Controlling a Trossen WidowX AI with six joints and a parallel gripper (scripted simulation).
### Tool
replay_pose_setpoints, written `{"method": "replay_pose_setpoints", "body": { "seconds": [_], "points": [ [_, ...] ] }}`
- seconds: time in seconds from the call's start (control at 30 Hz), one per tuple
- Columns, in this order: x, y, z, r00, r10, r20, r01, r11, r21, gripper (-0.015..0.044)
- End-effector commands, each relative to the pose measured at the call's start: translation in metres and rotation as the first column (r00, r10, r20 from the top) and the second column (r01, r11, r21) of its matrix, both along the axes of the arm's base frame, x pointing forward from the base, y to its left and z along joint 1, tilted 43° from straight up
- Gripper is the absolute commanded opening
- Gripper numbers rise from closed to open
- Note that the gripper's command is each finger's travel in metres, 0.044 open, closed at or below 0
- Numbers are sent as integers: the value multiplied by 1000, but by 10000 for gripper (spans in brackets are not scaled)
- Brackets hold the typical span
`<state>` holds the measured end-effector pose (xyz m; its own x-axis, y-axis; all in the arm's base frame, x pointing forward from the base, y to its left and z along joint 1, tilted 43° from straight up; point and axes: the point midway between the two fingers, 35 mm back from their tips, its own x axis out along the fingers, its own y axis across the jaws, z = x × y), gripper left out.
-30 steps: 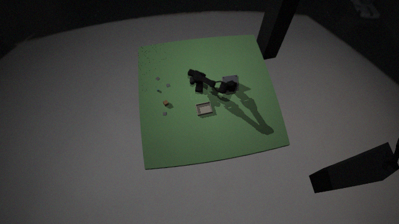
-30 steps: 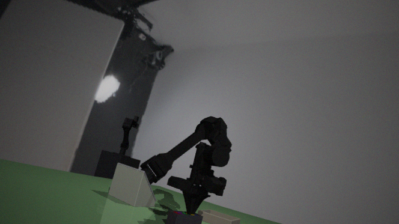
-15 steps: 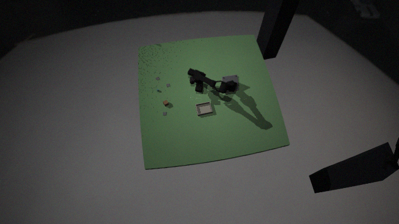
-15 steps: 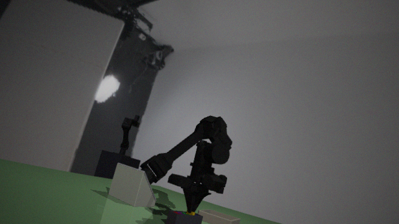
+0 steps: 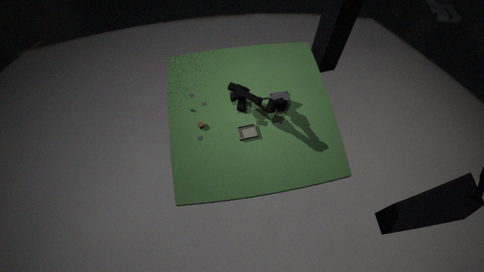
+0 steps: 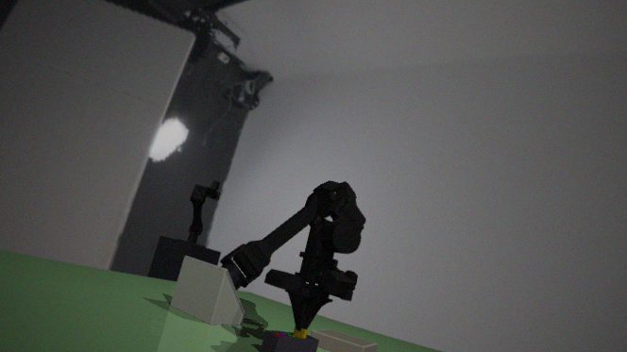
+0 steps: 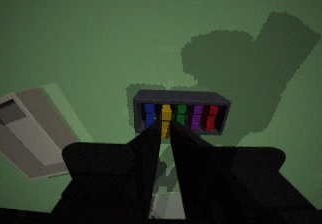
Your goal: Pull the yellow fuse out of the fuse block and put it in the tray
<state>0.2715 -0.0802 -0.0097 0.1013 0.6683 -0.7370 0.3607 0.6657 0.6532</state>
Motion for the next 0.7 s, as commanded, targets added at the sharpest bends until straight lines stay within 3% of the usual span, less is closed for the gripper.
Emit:
{"method": "replay_pose_setpoints", "body": {
  "seconds": [0.0, 0.67],
  "points": [
    [0, -2, 2, 1000, 5, 3, -5, 1000, -4, 0],
    [-1, -9, 9, 1000, 3, 2, -3, 1000, -4, 0]
  ]
}}
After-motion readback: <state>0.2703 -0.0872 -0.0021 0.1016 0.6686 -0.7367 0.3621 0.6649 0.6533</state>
